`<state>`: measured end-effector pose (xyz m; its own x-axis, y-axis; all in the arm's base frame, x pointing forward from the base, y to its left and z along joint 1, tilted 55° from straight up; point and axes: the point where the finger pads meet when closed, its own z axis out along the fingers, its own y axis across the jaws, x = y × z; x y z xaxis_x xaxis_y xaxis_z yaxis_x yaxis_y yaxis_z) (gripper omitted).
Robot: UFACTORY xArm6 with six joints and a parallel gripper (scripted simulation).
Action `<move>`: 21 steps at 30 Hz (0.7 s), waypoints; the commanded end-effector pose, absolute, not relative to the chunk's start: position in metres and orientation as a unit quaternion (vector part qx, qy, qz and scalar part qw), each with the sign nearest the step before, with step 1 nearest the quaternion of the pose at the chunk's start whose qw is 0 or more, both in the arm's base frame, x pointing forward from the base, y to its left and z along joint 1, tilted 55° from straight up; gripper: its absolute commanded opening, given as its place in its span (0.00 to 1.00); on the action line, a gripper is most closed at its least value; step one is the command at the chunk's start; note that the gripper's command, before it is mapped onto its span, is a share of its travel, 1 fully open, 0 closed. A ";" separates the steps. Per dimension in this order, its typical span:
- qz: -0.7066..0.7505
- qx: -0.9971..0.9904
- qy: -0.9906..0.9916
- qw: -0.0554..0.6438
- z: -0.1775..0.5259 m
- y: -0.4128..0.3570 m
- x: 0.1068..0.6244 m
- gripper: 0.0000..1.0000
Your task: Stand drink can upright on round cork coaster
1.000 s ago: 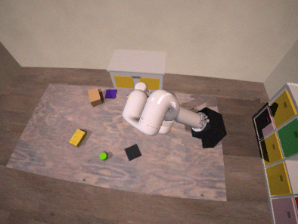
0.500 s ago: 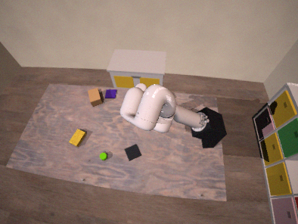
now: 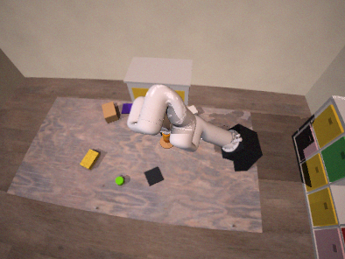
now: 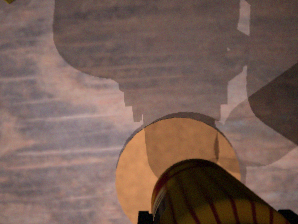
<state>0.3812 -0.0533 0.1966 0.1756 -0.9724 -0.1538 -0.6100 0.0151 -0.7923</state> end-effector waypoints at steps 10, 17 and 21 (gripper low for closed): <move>-0.246 -0.656 0.594 0.394 0.187 -0.052 0.402 0.00; -0.246 -0.656 0.594 0.394 0.181 -0.049 0.410 0.00; -0.246 -0.656 0.594 0.394 0.180 -0.049 0.412 0.00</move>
